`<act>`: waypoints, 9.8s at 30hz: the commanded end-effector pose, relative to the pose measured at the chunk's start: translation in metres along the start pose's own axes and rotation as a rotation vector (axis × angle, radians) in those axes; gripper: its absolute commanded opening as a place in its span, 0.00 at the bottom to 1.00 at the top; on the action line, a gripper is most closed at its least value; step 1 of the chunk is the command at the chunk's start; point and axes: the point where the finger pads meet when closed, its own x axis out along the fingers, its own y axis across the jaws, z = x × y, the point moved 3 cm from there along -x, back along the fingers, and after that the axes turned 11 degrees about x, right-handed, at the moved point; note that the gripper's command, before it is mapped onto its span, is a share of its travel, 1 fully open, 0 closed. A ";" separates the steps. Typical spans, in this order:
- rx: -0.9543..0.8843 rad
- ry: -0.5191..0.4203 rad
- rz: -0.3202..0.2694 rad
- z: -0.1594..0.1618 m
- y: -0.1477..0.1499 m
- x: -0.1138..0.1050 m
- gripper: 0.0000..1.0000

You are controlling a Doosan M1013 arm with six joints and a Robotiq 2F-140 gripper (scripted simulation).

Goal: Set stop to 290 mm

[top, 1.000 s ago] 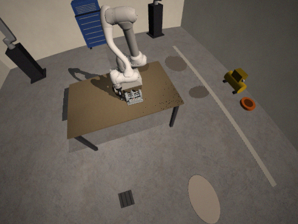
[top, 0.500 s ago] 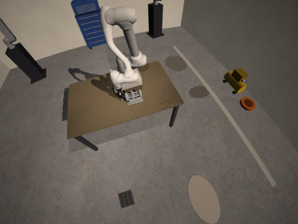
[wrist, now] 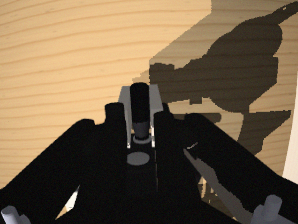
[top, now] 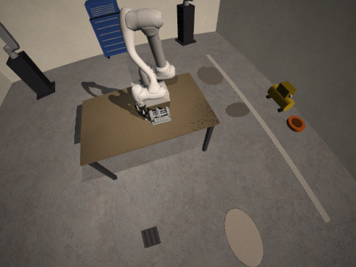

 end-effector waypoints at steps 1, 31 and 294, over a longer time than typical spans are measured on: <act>0.000 0.000 -0.002 0.000 -0.002 0.000 0.04; 0.000 0.000 -0.002 0.002 -0.012 -0.001 0.04; 0.000 0.000 -0.002 0.044 -0.029 -0.132 0.33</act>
